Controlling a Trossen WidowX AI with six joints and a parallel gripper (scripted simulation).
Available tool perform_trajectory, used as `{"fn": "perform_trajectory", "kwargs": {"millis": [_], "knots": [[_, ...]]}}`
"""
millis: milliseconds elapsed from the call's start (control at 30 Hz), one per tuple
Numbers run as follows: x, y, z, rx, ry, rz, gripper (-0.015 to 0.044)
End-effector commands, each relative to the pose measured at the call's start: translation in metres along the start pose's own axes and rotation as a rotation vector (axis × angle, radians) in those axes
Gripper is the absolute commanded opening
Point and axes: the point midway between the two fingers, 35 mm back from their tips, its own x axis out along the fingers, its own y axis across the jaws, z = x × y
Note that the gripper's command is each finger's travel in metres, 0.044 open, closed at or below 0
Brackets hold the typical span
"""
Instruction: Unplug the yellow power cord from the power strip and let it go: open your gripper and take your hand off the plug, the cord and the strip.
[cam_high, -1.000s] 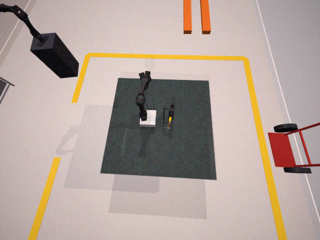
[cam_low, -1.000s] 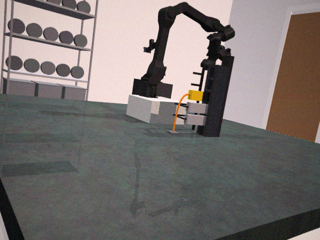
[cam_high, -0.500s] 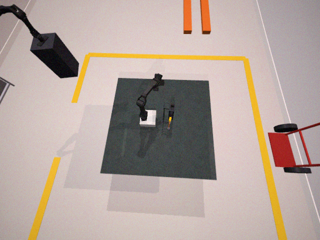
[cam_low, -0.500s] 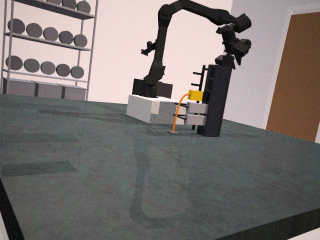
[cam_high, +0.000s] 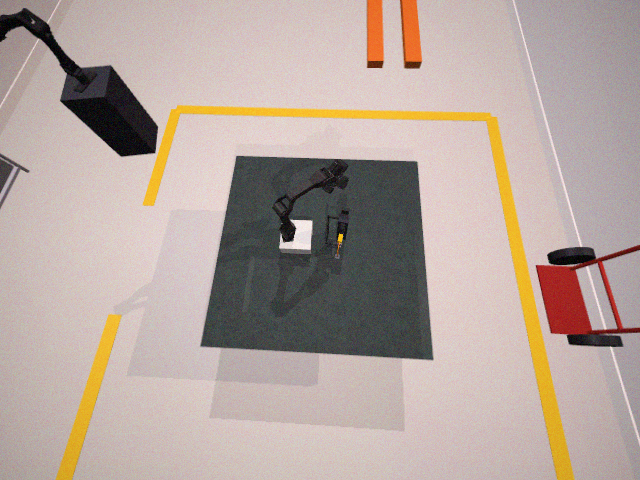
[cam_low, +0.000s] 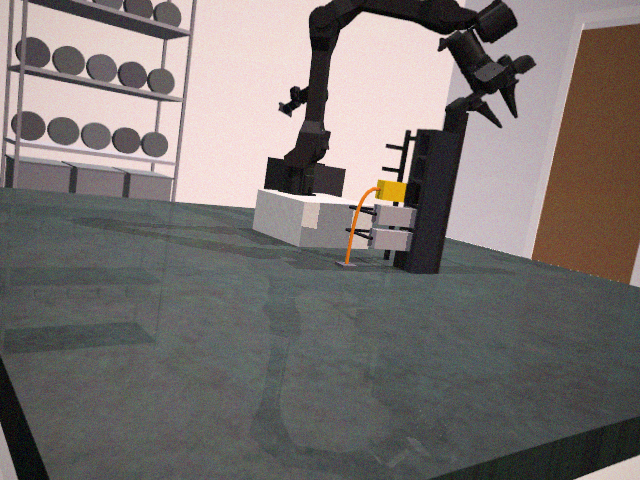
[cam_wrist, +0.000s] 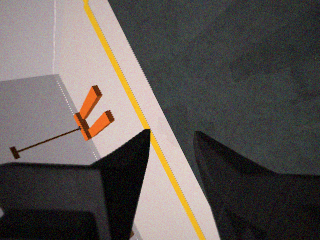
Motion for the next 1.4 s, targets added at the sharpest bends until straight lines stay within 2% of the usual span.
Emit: {"fn": "perform_trajectory", "kwargs": {"millis": [0,367,600,800,967,1200,1367], "knots": [[-0.012,-0.001,0.042,0.105,-0.107,0.019,0.016],[-0.058,-0.026,0.153,0.392,-0.403,0.057,0.016],[-0.09,-0.062,0.212,0.521,-0.574,0.028,0.016],[-0.096,-0.116,0.243,0.641,-0.631,-0.093,0.016],[-0.096,-0.159,0.254,0.731,-0.639,-0.207,0.016],[-0.094,-0.27,0.243,0.976,-0.524,-0.586,0.016],[-0.095,-0.279,0.239,1.001,-0.508,-0.621,0.016]]}}
